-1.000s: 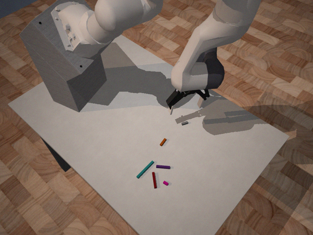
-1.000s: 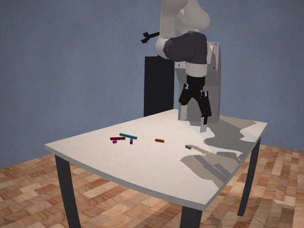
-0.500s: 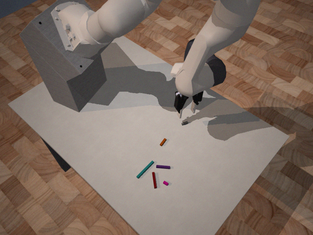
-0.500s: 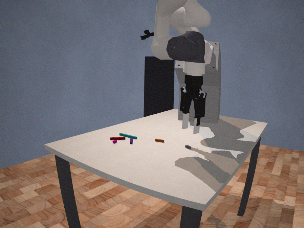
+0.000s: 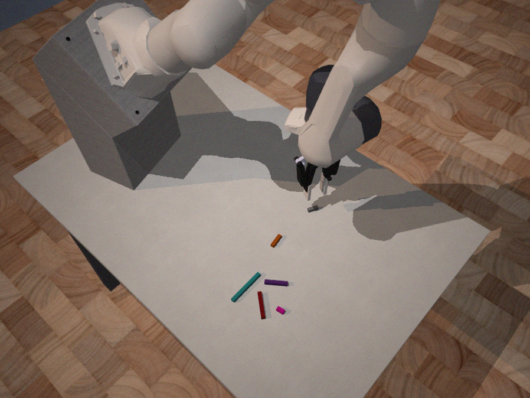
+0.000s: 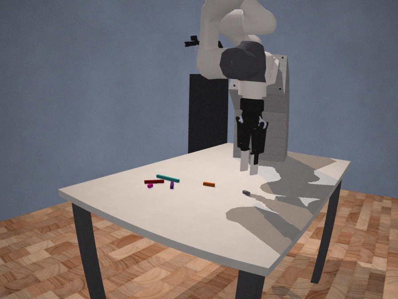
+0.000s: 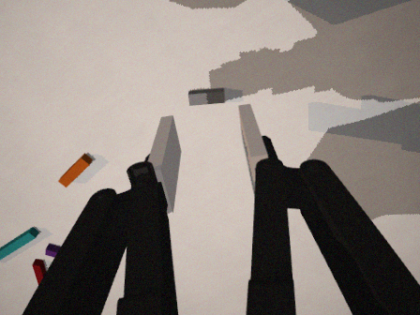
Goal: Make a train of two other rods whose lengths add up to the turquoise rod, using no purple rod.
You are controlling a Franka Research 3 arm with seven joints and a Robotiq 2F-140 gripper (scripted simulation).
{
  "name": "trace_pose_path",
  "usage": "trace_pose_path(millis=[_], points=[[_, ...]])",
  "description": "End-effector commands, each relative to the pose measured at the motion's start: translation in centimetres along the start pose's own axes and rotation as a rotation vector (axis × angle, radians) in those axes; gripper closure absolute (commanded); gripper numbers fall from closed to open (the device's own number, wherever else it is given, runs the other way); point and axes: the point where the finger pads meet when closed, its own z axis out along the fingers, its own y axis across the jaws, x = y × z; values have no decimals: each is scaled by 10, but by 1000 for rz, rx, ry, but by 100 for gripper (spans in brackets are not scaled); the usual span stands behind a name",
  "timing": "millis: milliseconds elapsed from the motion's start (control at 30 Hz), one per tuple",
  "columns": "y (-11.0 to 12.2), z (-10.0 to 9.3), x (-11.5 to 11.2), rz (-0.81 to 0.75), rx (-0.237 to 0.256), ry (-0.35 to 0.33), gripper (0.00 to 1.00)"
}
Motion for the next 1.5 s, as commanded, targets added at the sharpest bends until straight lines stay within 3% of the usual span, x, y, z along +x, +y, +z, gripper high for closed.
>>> trace_pose_path(millis=[0,800,1467], points=[[-2,1,-1,59,-18,-2,72],[-2,5,-1,59,-18,-2,72],[-2,30,-1,59,-18,-2,72]])
